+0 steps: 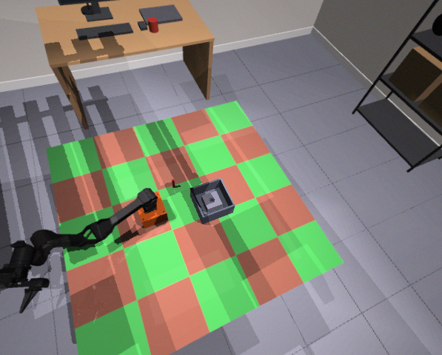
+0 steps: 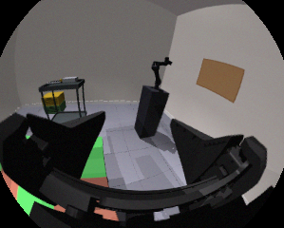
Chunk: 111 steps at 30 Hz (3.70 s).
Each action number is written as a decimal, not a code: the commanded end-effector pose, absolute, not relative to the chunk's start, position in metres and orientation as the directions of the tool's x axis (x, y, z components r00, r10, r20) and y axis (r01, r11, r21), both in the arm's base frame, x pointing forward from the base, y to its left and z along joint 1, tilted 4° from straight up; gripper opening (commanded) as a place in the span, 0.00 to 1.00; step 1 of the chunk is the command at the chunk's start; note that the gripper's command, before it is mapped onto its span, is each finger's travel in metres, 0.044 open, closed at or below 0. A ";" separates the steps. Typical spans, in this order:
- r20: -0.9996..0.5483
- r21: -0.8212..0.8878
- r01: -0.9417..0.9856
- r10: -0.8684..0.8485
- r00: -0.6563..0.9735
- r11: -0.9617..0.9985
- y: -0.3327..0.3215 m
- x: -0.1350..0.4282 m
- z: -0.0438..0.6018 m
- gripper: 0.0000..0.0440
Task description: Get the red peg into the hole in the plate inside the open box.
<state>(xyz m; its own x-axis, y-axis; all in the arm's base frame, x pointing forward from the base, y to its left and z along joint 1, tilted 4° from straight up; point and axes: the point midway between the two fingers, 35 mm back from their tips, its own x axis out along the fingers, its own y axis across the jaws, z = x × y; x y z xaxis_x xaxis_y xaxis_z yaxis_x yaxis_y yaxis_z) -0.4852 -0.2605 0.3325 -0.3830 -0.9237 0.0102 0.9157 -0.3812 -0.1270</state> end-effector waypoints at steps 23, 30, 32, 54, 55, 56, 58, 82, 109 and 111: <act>0.393 -0.657 0.479 -0.807 -0.442 -0.582 -0.210 -0.390 0.517 1.00; 0.507 -0.725 0.265 -0.753 -0.420 -0.635 -0.187 -0.350 0.562 1.00; 0.538 -0.735 0.200 -0.737 -0.410 -0.647 -0.180 -0.337 0.574 1.00; 0.803 -0.574 -0.509 -0.563 -0.195 -0.642 -0.110 -0.182 0.660 1.00; 0.811 -0.556 -0.537 -0.557 -0.181 -0.635 -0.108 -0.175 0.662 1.00; 0.819 -0.536 -0.564 -0.550 -0.166 -0.628 -0.105 -0.167 0.664 1.00; 0.833 -0.495 -0.616 -0.537 -0.136 -0.612 -0.101 -0.151 0.668 1.00; 0.844 0.188 -0.919 -0.421 0.332 -0.347 -0.063 0.048 0.661 1.00; 0.393 0.899 -0.427 -0.250 0.885 -0.098 -0.020 0.242 0.542 1.00; 0.341 0.927 -0.367 -0.233 0.911 -0.078 -0.015 0.252 0.530 1.00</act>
<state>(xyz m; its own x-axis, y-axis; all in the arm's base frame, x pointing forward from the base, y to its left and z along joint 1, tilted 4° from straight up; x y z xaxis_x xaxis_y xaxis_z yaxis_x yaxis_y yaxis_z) 0.2323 -0.0237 0.5540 0.8612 -0.2655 0.4335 -0.4755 -0.1192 0.8716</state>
